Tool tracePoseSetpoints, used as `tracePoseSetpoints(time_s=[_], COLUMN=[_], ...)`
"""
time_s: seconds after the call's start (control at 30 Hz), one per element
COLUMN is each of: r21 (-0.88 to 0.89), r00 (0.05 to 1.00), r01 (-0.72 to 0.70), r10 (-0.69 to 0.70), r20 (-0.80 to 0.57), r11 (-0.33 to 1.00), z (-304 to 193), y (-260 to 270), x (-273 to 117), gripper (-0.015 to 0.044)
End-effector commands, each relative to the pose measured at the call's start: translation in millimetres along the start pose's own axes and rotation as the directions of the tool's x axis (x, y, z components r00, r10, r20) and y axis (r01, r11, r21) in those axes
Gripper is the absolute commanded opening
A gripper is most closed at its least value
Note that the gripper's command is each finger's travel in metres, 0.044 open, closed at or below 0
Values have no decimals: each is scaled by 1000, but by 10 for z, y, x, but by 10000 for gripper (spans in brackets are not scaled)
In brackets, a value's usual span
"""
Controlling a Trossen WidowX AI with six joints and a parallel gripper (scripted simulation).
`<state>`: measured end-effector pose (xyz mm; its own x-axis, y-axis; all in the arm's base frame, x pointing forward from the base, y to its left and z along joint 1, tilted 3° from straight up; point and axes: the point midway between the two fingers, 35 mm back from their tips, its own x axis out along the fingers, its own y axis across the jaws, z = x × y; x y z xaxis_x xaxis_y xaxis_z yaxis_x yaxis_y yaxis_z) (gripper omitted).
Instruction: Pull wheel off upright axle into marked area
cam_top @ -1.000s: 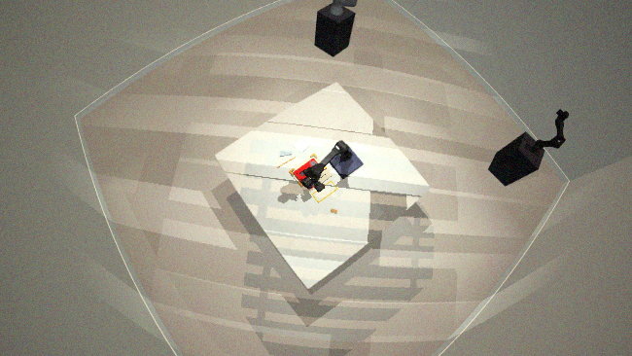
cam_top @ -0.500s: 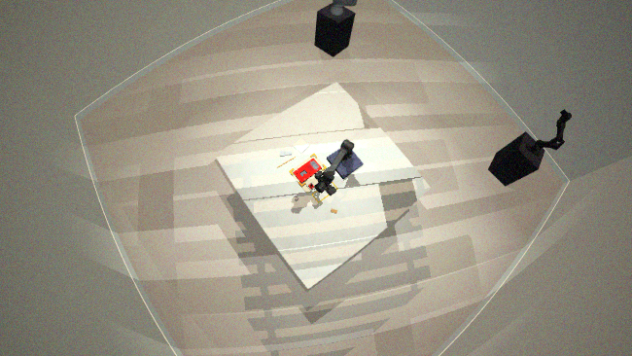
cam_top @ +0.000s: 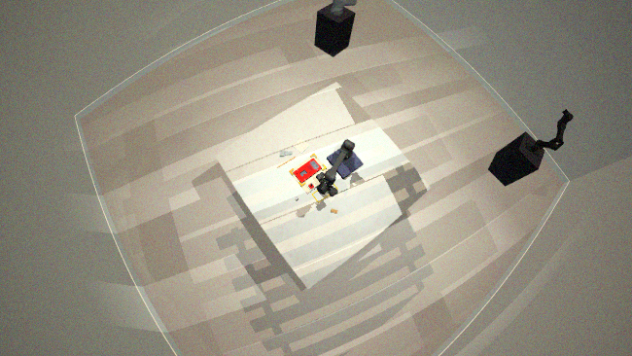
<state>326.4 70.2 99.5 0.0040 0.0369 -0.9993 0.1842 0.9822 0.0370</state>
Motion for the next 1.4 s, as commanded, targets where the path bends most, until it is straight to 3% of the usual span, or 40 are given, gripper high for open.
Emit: tracePoseSetpoints(time_s=[0.0, 0.43, 0.7, 1.07, 1.27, 1.37], r21=[3, 3, 3, 0, 3, 3], r00=[1000, 1000, 1000, 1000, 1000, 1000], r01=[-3, -3, -3, 1, -2, -2], r10=[3, 3, 3, -1, 2, 3], r20=[-6, -6, -6, -3, -5, -6], r11=[1000, 1000, 1000, 1000, 1000, 1000], z=[-5, -19, -24, -8, 2, -4], y=[9, 8, 6, 3, 4, 2], x=[127, 843, 880, 816, 314, 242], gripper=[0, 0, 0, 289, 300, 300])
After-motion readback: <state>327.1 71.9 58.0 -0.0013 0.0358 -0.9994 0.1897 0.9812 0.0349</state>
